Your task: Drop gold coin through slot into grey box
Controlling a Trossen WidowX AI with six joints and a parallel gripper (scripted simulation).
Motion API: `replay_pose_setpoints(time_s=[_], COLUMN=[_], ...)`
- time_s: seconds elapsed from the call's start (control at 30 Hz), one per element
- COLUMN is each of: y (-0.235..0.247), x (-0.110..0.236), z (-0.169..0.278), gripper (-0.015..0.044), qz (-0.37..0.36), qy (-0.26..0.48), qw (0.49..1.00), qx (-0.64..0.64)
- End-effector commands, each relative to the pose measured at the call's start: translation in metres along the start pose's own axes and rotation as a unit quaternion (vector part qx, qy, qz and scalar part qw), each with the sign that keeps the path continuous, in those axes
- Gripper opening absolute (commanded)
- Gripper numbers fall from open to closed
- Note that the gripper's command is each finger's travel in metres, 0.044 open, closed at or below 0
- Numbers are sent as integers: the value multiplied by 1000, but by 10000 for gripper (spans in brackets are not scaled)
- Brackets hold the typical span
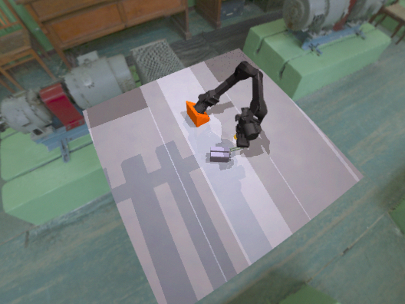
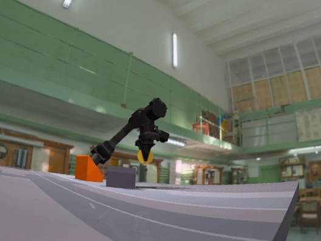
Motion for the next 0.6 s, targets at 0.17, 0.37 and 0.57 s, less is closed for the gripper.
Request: replay_pose_setpoints(time_s=[0.17, 0.37, 0.57], y=[-9, -16, -22], x=[-1, 0, 0], z=[20, 34, 49], gripper=[0, 0, 0], qz=[-2, -2, -1], qy=[3, 4, 5], qw=[1000, 1000, 1000], qx=[-5, -6, -6])
Point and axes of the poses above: the point midway between the two fingers, 35 mm back from their tips, its own x axis back along the fingers, its own y axis across the jaws, z = x × y, the point moved 6 cm from there along x, back along the fingers, and after that the axes turned 15 degrees about x, right-handed, at the moved point
